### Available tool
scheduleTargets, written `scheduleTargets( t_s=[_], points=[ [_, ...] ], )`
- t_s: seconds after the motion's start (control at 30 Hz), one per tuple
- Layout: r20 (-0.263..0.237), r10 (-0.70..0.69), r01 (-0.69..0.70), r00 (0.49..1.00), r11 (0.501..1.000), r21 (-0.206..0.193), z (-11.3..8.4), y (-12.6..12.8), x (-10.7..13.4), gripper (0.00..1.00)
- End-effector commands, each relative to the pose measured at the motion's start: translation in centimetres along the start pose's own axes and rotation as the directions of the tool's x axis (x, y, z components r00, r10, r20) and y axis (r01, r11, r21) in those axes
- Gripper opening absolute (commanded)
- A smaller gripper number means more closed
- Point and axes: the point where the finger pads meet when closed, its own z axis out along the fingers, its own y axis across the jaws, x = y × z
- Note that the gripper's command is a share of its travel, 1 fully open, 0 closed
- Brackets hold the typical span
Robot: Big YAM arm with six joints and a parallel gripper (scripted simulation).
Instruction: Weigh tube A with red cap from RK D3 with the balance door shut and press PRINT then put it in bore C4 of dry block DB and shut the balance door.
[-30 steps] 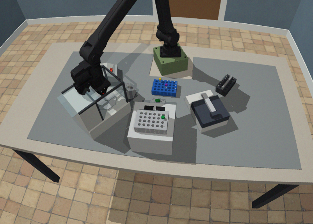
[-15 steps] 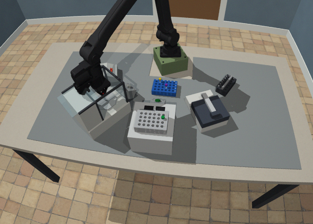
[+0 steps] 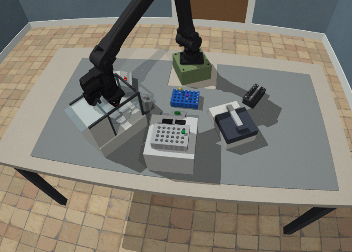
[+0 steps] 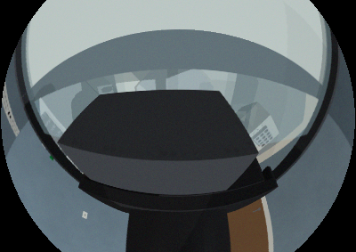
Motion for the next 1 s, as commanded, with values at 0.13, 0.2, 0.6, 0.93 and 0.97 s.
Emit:
scheduleTargets(
  t_s=[0.13, 0.2, 0.6, 0.93, 0.97],
  points=[
    [0.075, 0.014, -0.015, 0.997, 1.0, 0.002, -4.4, -0.5, -2.5, 0.09],
    [0.075, 0.014, -0.015, 0.997, 1.0, 0.002, -4.8, -0.5, -2.5, 0.09],
    [0.069, 0.014, -0.015, 0.997, 1.0, 0.002, -6.2, -0.5, -2.4, 0.09],
    [0.077, 0.014, -0.015, 0.997, 1.0, 0.002, -8.2, -0.5, -2.3, 0.09],
    [0.077, 0.014, -0.015, 0.997, 1.0, 0.002, -8.4, -0.5, -2.3, 0.09]
  ],
)
